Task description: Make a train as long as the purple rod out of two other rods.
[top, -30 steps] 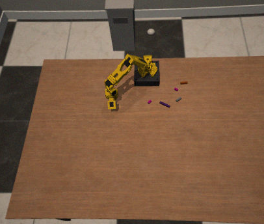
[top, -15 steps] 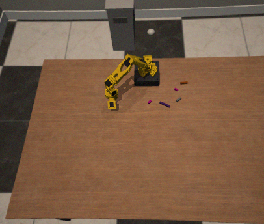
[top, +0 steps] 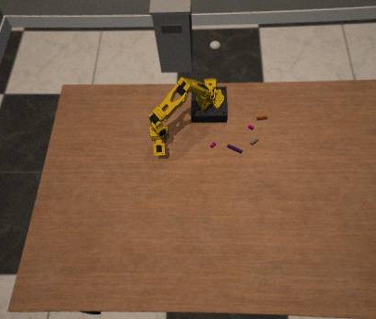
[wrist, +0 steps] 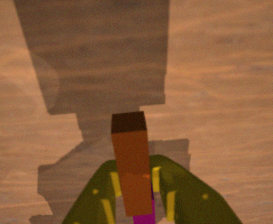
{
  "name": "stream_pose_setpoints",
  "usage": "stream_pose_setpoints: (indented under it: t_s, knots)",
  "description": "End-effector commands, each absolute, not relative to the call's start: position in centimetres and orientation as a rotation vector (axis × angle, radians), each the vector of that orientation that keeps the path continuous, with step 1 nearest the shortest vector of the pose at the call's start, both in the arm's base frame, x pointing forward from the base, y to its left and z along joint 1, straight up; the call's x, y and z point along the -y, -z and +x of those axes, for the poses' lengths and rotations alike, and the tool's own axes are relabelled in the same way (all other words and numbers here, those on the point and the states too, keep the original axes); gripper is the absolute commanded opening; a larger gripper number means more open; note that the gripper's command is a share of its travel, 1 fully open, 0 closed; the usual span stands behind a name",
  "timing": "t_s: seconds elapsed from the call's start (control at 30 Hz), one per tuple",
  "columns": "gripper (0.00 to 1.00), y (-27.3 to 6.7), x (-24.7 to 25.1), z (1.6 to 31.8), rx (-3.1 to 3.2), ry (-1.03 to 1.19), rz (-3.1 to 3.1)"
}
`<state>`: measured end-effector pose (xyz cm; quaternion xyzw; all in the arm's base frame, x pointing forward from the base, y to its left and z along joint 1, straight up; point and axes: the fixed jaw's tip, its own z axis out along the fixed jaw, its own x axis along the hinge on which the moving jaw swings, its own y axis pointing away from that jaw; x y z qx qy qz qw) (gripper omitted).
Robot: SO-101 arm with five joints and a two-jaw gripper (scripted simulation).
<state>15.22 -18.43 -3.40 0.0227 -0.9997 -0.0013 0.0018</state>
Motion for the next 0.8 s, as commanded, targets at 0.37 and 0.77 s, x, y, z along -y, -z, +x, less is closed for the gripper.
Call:
stream_pose_setpoints:
  t_s: [0.37,0.77]
  knots:
    - [0.00,3.68,18.11,15.37,3.132,0.018,0.079]
    - [0.00,3.96,18.11,15.37,3.132,0.018,0.079]
